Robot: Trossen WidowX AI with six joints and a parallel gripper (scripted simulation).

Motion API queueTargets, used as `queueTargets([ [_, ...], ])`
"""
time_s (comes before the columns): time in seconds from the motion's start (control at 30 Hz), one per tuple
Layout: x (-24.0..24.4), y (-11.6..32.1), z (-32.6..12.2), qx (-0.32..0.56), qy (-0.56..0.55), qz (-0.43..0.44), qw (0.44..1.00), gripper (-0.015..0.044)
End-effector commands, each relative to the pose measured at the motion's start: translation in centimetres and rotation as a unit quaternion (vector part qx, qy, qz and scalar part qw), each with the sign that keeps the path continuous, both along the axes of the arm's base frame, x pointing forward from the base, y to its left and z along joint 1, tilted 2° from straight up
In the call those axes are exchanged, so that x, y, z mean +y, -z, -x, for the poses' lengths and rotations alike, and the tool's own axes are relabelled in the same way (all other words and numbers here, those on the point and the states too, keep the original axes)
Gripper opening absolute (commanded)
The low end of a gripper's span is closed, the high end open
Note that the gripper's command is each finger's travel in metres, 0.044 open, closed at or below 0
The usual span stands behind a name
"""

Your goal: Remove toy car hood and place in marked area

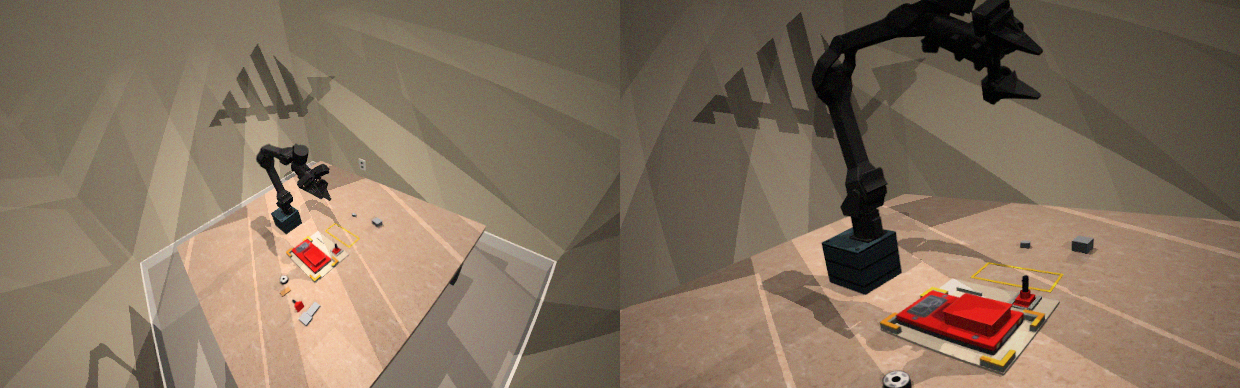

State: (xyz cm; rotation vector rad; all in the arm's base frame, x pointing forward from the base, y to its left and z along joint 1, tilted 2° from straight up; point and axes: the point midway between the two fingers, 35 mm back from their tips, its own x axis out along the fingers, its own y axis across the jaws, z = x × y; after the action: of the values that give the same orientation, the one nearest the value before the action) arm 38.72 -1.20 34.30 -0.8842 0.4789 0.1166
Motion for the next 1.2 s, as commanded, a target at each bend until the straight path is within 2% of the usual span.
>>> queueTargets([
  [0.0, -1.1, 3.4, -0.5, 0.049, 0.027, -0.034, 0.998, 0.0440],
  [0.17, -3.4, 10.8, -0.8, 0.156, 0.100, -0.100, 0.978, 0.0440],
  [0.33, -5.6, 17.8, 0.5, 0.258, 0.185, -0.164, 0.934, 0.0440],
  [0.6, -8.1, 28.3, 5.5, 0.412, 0.350, -0.255, 0.802, 0.0440],
  [0.67, -8.2, 29.0, 6.1, 0.423, 0.363, -0.261, 0.788, 0.0440],
  [1.17, -8.1, 29.9, 5.8, 0.423, 0.363, -0.261, 0.788, 0.0440],
])
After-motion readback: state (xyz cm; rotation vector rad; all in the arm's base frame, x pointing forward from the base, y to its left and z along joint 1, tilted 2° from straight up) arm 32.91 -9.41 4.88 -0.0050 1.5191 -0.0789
